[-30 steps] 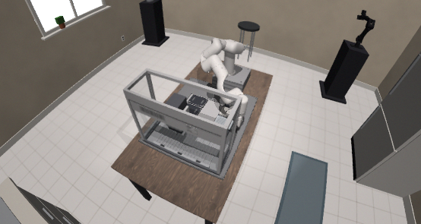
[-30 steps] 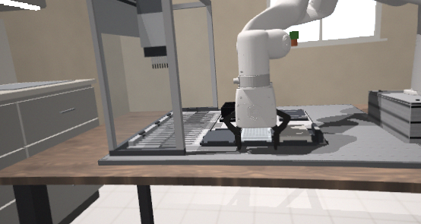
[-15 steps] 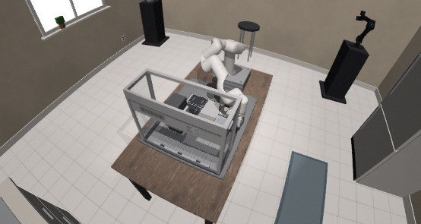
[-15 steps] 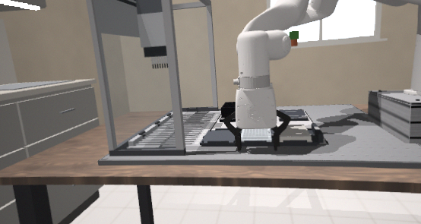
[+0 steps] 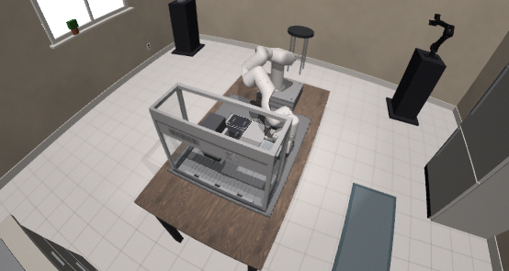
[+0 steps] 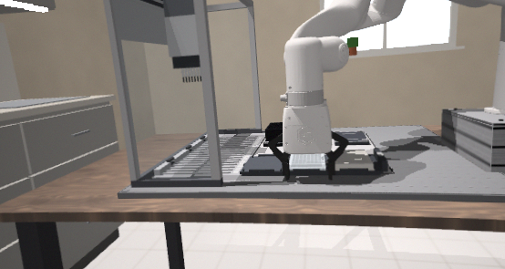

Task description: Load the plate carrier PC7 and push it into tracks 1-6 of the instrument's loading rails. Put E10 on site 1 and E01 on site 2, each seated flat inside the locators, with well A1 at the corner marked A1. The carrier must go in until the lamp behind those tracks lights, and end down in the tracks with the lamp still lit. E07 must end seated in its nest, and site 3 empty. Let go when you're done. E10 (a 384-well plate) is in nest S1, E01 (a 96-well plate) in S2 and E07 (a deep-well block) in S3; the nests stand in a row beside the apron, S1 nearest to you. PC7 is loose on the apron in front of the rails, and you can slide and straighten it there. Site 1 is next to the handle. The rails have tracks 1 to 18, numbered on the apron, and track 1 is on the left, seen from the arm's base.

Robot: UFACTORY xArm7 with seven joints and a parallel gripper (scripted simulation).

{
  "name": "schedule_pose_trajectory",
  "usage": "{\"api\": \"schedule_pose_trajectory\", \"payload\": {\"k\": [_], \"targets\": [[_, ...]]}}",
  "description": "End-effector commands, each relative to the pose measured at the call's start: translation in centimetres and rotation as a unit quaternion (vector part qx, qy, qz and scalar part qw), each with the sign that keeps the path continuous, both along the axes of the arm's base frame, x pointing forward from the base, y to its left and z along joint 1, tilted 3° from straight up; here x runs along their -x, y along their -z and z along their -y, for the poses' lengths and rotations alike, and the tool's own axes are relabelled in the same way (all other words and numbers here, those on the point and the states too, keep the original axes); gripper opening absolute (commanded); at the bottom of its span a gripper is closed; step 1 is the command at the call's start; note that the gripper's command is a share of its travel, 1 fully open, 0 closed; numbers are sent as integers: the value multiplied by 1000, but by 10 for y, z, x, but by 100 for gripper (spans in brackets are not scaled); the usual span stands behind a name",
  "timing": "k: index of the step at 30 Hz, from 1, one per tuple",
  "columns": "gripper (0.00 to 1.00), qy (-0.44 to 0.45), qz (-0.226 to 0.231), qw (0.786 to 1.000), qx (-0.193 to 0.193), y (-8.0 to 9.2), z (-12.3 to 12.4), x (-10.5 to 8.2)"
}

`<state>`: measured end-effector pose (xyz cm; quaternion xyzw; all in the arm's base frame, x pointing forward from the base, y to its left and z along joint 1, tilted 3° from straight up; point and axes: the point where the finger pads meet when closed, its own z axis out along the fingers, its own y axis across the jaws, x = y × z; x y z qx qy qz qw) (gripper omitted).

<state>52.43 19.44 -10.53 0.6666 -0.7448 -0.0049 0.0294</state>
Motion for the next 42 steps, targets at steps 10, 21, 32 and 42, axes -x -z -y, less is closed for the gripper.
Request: {"api": "schedule_pose_trajectory", "payload": {"k": [10,21,32,42], "targets": [[100,0,2,1000,-1,-2,5,-1],[100,0,2,1000,-1,-2,10,0],[100,0,2,1000,-1,-2,15,0],[100,0,2,1000,-1,-3,19,1]]}}
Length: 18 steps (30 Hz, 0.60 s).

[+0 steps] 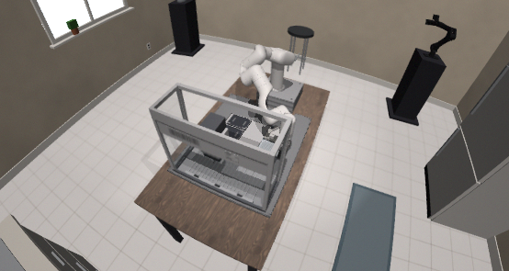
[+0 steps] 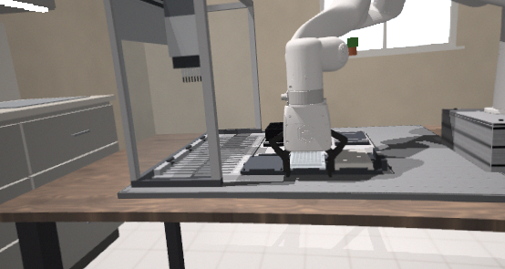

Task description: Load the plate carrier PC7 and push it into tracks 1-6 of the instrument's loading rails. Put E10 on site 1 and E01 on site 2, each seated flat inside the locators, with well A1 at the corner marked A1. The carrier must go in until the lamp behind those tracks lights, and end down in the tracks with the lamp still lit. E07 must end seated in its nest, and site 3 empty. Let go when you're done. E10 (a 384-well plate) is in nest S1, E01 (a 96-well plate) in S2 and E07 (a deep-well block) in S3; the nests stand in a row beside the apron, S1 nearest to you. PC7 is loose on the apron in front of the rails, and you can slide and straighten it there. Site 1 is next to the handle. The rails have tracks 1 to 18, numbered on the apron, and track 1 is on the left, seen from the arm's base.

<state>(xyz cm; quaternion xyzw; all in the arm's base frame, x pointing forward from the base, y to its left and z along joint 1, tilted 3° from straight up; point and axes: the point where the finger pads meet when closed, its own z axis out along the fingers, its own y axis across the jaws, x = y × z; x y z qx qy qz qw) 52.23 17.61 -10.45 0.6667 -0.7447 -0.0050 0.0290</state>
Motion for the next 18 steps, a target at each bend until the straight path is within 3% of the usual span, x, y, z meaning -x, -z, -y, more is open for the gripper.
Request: {"api": "schedule_pose_trajectory", "payload": {"k": [1,18], "targets": [[100,0,2,1000,0,-2,1,-1],[100,0,2,1000,0,-2,9,0]]}}
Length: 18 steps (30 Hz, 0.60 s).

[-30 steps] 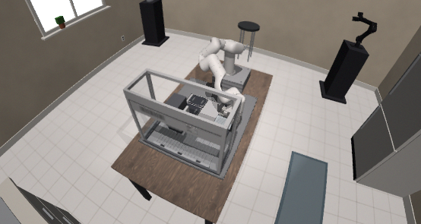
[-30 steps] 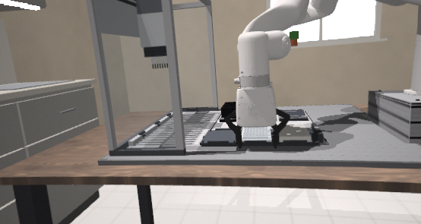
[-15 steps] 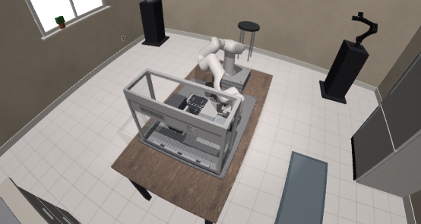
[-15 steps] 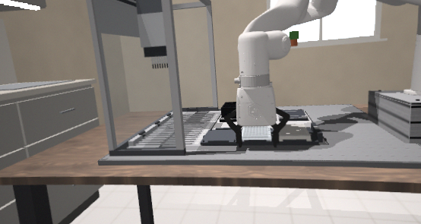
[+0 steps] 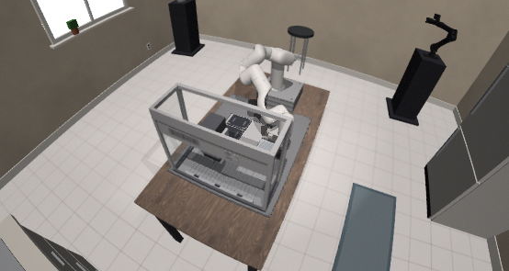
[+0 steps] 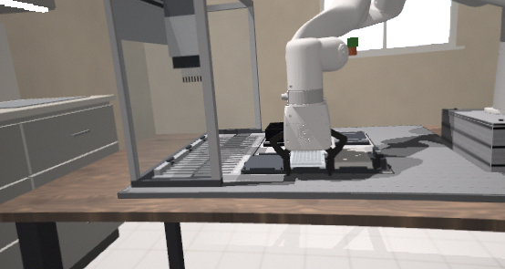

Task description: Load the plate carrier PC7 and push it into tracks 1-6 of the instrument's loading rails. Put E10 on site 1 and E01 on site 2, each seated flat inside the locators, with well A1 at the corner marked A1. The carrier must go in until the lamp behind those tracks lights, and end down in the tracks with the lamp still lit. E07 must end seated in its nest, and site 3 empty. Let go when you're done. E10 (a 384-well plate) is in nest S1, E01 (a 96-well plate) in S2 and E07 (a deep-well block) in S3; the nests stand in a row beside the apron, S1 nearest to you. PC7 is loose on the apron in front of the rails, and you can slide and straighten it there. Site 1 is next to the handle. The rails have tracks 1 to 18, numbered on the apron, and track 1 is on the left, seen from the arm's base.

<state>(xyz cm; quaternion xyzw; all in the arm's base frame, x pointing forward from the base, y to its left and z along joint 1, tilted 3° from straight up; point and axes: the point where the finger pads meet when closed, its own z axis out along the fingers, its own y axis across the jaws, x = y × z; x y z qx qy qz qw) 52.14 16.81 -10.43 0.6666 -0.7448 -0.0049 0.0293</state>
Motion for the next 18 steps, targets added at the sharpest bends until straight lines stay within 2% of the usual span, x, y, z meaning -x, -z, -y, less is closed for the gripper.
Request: {"api": "schedule_pose_trajectory", "payload": {"k": [1,18], "targets": [[100,0,2,1000,-1,-2,1,-1],[100,0,2,1000,-1,-2,8,0]]}}
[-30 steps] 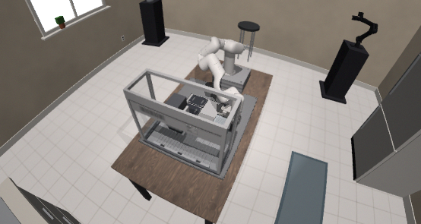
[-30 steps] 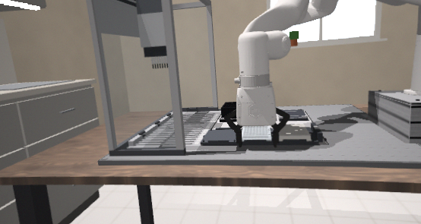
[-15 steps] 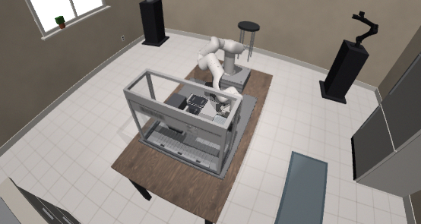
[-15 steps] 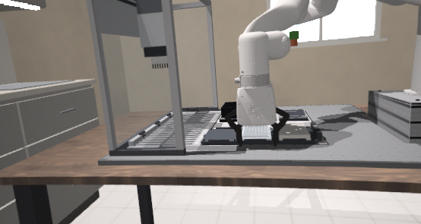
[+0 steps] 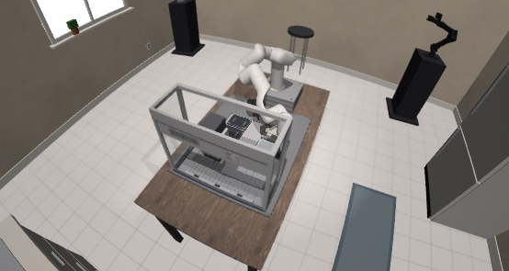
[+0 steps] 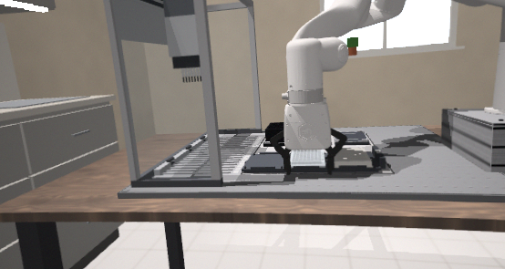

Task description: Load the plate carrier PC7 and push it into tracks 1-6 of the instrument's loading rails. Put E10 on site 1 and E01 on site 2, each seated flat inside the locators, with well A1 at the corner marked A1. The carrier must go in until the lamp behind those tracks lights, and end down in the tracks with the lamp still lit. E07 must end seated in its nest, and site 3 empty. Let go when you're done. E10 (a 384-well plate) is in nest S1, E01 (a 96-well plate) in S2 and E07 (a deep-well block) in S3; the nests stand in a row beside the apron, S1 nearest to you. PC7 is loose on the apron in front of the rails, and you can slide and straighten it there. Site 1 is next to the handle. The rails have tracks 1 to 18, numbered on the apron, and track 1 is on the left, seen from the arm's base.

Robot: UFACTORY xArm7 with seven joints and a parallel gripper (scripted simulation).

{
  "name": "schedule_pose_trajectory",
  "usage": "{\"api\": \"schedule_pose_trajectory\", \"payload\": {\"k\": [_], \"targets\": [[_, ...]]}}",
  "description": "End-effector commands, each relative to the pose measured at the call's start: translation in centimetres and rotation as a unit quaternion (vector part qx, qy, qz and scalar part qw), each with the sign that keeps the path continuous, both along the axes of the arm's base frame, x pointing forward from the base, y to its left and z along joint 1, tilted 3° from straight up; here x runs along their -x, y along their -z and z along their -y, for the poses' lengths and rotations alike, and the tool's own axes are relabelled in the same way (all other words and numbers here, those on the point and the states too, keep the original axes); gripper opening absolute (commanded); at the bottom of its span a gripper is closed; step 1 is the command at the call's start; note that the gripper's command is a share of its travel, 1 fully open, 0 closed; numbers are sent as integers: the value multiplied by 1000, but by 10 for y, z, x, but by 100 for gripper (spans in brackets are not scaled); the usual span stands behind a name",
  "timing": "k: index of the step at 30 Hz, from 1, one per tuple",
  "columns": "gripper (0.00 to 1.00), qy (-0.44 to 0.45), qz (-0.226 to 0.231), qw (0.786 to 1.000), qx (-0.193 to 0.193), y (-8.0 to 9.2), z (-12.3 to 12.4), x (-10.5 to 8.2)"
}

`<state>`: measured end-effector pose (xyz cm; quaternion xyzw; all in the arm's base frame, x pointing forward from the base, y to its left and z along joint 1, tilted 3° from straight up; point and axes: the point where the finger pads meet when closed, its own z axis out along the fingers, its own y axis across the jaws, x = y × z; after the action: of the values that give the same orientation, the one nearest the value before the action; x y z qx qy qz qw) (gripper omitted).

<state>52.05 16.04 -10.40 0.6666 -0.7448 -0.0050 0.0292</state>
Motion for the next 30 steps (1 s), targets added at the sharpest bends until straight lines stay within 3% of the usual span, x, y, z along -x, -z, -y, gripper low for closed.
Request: {"api": "schedule_pose_trajectory", "payload": {"k": [1,30], "targets": [[100,0,2,1000,-1,-2,1,-1],[100,0,2,1000,-1,-2,-2,-2]]}}
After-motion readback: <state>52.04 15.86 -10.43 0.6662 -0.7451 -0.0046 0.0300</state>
